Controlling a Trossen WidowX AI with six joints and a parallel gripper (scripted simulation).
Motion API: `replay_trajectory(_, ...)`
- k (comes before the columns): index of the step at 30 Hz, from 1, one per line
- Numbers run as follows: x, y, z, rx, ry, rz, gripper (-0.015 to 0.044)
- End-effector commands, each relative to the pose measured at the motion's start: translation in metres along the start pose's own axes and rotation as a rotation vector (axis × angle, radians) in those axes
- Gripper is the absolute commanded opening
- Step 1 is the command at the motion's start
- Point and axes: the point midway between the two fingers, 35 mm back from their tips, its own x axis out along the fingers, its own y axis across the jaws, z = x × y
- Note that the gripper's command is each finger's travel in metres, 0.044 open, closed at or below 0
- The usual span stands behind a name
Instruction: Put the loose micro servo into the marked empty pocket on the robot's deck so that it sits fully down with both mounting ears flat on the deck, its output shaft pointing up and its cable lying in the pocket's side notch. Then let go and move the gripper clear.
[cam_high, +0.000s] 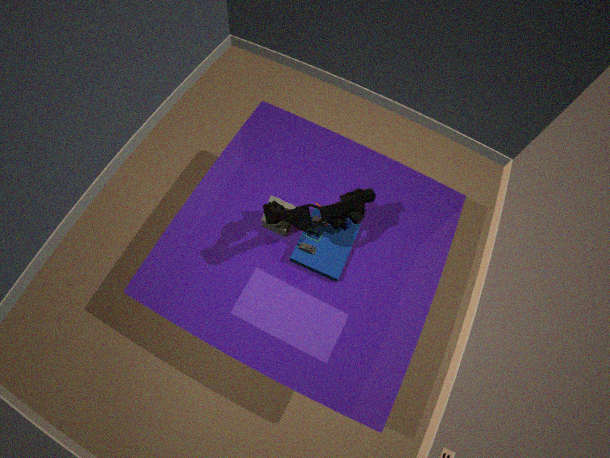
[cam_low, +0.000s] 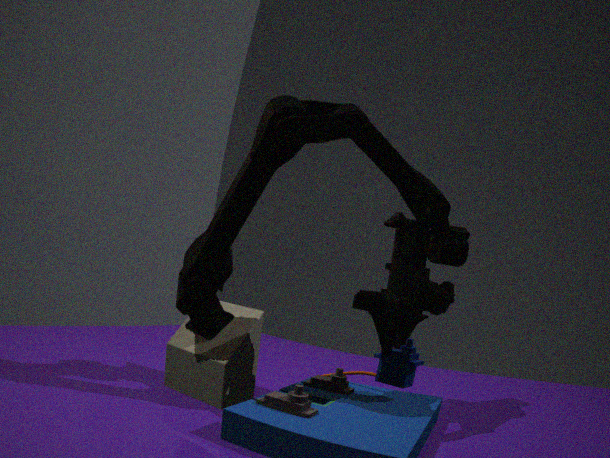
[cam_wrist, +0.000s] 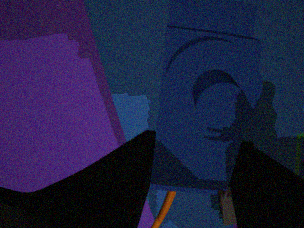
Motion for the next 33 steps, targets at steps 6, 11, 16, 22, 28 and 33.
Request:
replay_trajectory(6, -0.003, -0.008, 0.008, 0.009, -0.003, 0.008, 0.0)
replay_trajectory(11, -0.003, -0.033, 0.017, 0.009, -0.003, 0.007, 0.0)
replay_trajectory(16, -0.002, -0.06, 0.027, 0.009, -0.004, 0.005, 0.0)
replay_trajectory(22, -0.002, -0.091, 0.037, 0.009, -0.004, 0.003, 0.0)
replay_trajectory(28, -0.002, -0.094, 0.039, -0.041, -0.004, 0.003, 0.0)
replay_trajectory(33, -0.002, -0.094, 0.039, -0.171, -0.004, 0.002, 0.0)
